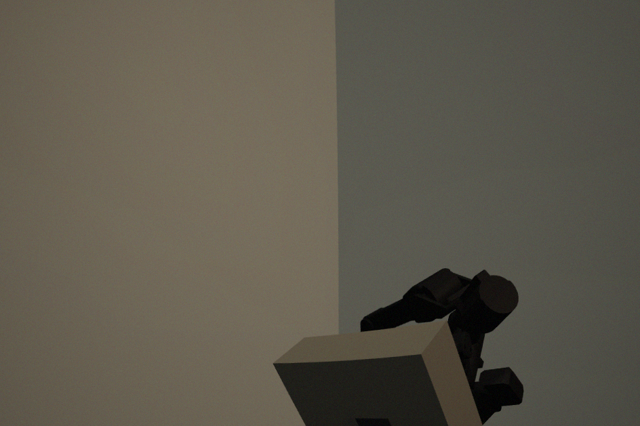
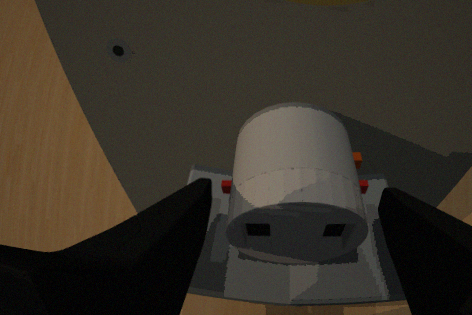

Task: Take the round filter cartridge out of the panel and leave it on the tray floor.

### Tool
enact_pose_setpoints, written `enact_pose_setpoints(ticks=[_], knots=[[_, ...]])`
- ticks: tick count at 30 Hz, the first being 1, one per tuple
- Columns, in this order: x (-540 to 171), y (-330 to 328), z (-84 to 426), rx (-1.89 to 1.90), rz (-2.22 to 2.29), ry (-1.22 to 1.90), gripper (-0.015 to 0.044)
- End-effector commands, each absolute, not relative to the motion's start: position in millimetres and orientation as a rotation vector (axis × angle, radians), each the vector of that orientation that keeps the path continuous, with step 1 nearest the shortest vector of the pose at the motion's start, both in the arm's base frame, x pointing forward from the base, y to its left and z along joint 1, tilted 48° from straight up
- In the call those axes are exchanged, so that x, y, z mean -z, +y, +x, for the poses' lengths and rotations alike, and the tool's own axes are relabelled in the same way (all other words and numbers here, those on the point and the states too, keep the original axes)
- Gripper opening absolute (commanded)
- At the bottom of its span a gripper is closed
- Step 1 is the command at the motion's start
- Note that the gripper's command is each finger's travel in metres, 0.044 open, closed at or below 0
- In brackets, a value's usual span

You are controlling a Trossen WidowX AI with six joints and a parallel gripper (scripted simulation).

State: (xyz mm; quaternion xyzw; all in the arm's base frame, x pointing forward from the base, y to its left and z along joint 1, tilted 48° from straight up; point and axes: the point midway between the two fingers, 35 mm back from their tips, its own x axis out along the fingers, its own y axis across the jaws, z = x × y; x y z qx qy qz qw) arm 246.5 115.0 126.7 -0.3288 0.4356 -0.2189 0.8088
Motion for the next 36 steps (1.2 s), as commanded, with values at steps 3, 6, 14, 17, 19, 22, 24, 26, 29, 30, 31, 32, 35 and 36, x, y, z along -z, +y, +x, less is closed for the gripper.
enact_pose_setpoints(ticks=[3, 6, 14, 17, 19, 22, 24, 26, 29, 30, 31, 32, 35, 36], knots=[[-126.9, 115.5, 246.2, 0.468, -0.703, 0.931, 0.0271], [-126.9, 115.5, 246.2, 0.468, -0.703, 0.931, 0.0251], [-126.9, 115.5, 246.2, 0.468, -0.703, 0.931, 0.0198], [-126.9, 115.5, 246.2, 0.468, -0.703, 0.931, 0.0159], [-126.9, 115.5, 246.2, 0.468, -0.703, 0.931, 0.0106], [-130.1, 118.7, 249.2, 0.468, -0.703, 0.931, 0.0027], [-134.3, 122.9, 253.1, 0.467, -0.704, 0.931, 0.0], [-138.5, 127.0, 256.9, 0.467, -0.704, 0.931, 0.0], [-141.6, 130.0, 259.7, 0.467, -0.705, 0.931, 0.0], [-142.1, 130.7, 259.4, 0.465, -0.704, 0.931, 0.0], [-143.8, 132.9, 258.2, 0.459, -0.703, 0.929, 0.0], [-146.5, 136.4, 256.2, 0.449, -0.702, 0.925, 0.0], [-157.0, 149.4, 247.9, 0.411, -0.696, 0.912, 0.0], [-160.6, 153.5, 244.9, 0.399, -0.695, 0.908, 0.0]])
